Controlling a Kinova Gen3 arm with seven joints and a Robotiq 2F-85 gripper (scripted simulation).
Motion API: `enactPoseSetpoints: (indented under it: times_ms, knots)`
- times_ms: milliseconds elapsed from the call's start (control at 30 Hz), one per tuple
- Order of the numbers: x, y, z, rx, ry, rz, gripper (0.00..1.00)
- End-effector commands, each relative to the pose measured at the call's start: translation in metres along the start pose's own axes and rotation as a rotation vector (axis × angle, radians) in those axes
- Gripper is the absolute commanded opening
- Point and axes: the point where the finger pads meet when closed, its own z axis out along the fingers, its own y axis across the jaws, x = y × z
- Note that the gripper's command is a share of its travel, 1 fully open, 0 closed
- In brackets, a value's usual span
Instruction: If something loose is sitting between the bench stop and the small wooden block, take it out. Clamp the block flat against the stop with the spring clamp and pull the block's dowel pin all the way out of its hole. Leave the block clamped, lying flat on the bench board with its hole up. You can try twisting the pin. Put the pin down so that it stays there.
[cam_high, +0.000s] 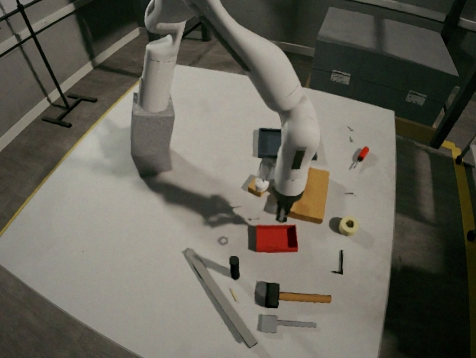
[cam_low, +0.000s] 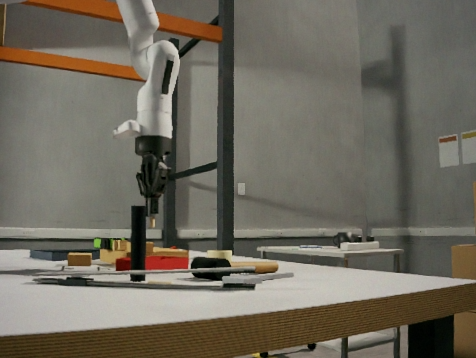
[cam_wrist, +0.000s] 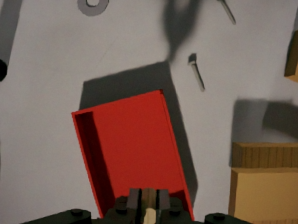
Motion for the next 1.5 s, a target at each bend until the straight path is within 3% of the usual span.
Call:
enactPoseSetpoints:
  times_ms: [0,1467]
  knots:
    - [0.0009,-0.0077,-0.0011,-0.003,0.0,0.001,0.1]
    - [0.0022,-0.0143,0.0046,-0.006,-0.001,0.002,0.1]
